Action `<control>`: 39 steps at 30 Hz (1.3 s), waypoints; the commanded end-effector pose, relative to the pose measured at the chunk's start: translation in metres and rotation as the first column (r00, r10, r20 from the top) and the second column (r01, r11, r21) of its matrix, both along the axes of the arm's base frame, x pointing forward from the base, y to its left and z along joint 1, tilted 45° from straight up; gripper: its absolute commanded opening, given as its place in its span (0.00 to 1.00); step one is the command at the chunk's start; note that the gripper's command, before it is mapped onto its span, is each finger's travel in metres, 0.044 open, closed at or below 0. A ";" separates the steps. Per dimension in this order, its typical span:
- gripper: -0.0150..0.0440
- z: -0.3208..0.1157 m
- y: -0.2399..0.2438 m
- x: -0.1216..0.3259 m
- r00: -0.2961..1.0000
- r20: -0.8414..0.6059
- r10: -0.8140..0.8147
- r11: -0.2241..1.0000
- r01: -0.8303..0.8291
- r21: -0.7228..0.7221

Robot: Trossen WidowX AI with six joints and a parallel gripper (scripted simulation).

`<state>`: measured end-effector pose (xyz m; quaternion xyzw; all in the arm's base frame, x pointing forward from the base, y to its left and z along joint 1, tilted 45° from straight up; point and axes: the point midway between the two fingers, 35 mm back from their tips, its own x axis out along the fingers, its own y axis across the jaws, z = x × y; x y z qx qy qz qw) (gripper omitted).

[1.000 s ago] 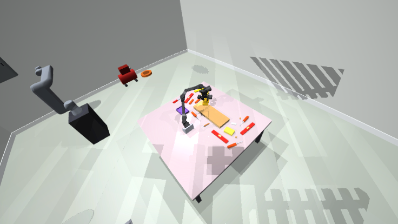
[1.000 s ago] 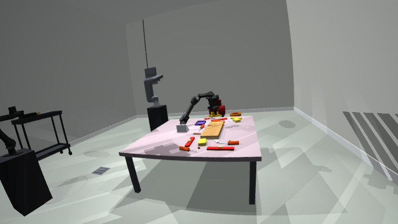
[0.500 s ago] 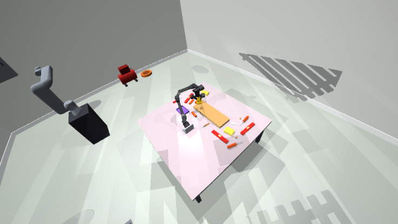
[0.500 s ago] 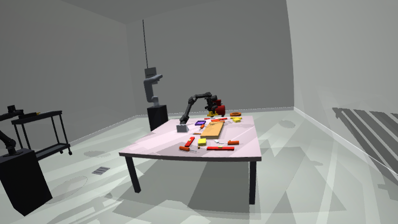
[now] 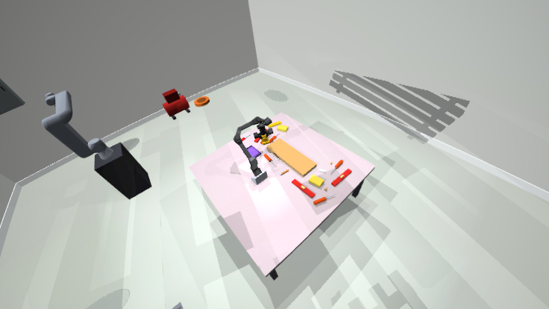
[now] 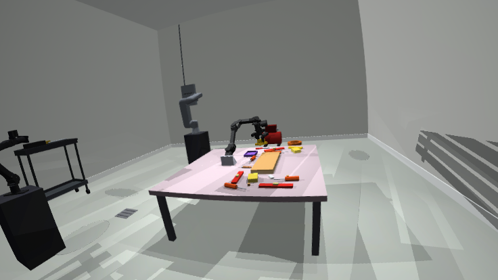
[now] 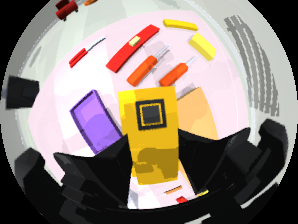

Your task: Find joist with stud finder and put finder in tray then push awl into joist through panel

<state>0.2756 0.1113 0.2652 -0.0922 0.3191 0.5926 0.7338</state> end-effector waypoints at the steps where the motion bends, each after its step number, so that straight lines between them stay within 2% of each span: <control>1: 0.25 0.009 0.011 -0.020 0.998 0.045 0.047 0.999 -0.047 0.013; 23: 0.25 0.033 0.051 -0.138 0.914 0.273 0.302 0.944 -0.327 0.051; 39: 0.25 0.023 0.059 -0.142 0.906 0.279 0.319 0.939 -0.343 0.041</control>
